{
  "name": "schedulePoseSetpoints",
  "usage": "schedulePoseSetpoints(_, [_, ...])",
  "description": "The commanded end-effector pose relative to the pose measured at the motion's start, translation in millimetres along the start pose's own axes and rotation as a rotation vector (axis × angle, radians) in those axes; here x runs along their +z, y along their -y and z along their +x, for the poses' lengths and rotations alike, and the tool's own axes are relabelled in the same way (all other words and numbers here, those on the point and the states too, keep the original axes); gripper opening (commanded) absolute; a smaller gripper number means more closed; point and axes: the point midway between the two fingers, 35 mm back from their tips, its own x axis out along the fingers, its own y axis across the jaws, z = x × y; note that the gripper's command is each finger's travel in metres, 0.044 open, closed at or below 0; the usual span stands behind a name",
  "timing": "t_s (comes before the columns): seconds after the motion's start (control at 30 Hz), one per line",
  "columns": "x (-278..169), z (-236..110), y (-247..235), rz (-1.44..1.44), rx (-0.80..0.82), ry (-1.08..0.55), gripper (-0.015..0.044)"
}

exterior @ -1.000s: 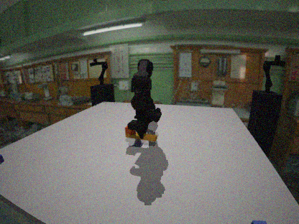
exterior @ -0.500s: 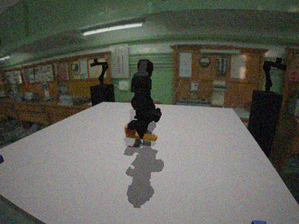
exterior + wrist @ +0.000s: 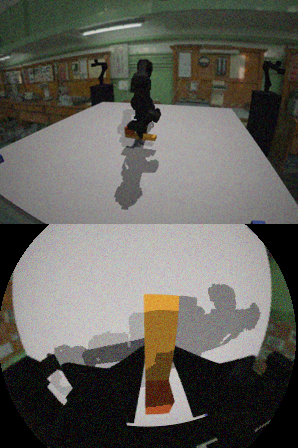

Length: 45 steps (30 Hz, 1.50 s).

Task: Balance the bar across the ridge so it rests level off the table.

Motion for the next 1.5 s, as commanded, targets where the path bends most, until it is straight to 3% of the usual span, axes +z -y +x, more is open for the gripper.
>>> schedulePoseSetpoints(0.0, [-0.1, 0.0, 0.0, 0.000, 0.000, 0.000, 0.0169])
schedulePoseSetpoints(1.2, [-0.1, 0.0, 0.0, 0.000, 0.000, 0.000, 0.0185])
schedulePoseSetpoints(1.47, [-0.1, 0.0, 0.0, 0.000, 0.000, 0.000, 0.0395])
